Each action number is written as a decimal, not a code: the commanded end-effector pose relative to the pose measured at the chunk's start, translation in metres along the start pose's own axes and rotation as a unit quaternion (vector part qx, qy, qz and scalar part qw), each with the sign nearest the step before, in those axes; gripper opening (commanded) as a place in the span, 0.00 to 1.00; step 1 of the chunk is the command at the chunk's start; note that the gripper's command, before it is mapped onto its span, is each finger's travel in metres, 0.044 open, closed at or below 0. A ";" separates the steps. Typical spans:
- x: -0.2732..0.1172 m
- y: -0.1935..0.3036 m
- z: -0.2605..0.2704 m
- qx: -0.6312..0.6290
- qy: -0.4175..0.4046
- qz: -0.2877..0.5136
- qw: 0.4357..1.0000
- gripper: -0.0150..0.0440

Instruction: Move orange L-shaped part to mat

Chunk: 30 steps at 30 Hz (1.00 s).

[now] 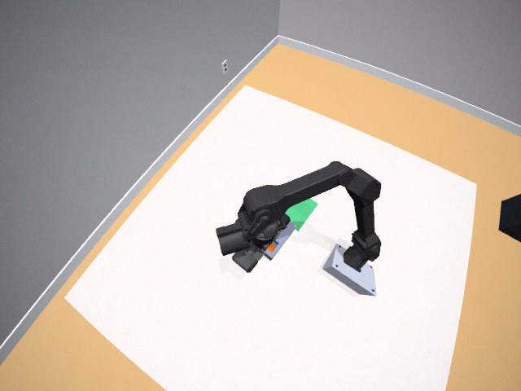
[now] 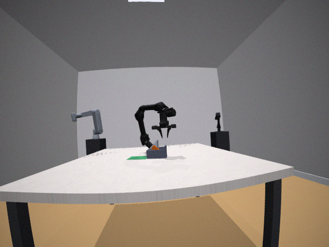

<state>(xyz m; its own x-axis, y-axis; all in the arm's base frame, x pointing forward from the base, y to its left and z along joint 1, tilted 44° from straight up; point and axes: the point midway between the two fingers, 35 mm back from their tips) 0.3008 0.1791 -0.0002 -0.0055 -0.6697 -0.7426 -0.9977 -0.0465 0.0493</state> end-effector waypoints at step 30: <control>0.002 0.003 -0.072 -0.654 -0.003 0.014 0.756 0.73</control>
<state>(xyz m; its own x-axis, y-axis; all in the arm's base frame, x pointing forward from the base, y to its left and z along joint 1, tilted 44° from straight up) 0.3053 0.1469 0.0316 -0.0133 -0.6681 -0.7440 -0.5234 -0.6293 0.5745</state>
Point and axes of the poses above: the point midway between the two fingers, 35 mm back from their tips, its own x axis out along the fingers, its own z axis across the jaws, y = z × x, and after that the axes turned 10 degrees about -x, right-handed
